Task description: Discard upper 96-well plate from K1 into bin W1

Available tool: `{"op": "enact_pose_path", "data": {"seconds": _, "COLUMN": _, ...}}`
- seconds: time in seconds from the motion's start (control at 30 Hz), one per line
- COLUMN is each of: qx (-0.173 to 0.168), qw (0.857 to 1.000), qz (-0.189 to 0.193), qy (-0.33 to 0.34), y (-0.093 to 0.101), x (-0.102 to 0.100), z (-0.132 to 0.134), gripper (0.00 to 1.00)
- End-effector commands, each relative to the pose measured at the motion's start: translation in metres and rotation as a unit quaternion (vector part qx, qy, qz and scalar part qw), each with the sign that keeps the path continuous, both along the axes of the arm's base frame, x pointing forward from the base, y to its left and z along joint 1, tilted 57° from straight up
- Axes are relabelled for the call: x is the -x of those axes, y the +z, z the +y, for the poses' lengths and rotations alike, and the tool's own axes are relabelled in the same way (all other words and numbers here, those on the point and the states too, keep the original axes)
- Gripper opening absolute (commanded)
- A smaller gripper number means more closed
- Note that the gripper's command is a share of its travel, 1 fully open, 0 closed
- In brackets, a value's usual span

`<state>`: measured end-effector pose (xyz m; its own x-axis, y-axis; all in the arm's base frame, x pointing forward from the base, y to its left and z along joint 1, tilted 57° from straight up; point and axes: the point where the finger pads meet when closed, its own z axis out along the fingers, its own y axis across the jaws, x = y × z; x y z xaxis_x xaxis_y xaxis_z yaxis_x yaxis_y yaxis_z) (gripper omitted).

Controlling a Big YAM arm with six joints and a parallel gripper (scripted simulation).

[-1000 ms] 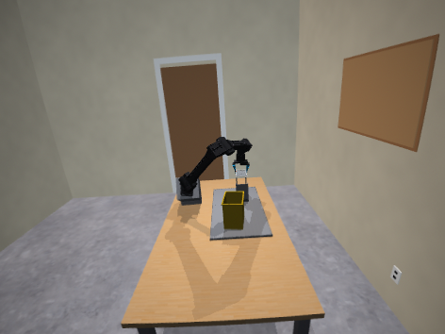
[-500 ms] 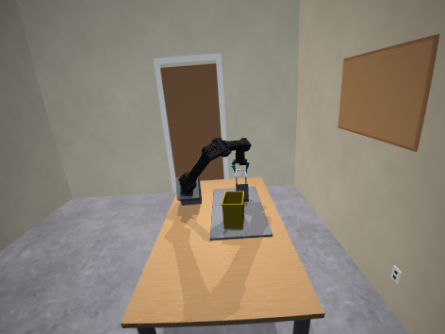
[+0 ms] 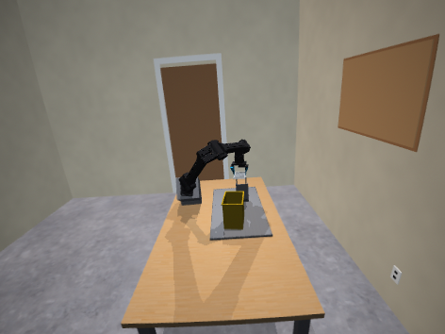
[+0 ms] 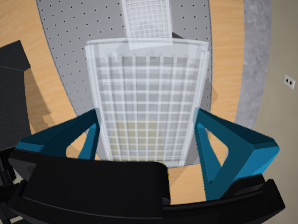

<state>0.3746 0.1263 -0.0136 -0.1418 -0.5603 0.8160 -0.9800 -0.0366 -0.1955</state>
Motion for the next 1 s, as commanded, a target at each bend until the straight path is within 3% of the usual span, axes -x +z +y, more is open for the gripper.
{"op": "enact_pose_path", "data": {"seconds": 0.0, "qx": 0.002, "qw": 1.000, "qz": 0.008, "qy": -0.002, "y": 0.016, "x": 0.002, "z": -0.013, "gripper": 0.00}}
{"op": "enact_pose_path", "data": {"seconds": 0.97, "qx": 0.004, "qw": 1.000, "qz": 0.010, "qy": -0.002, "y": 0.081, "x": 0.022, "z": -0.060, "gripper": 0.00}}
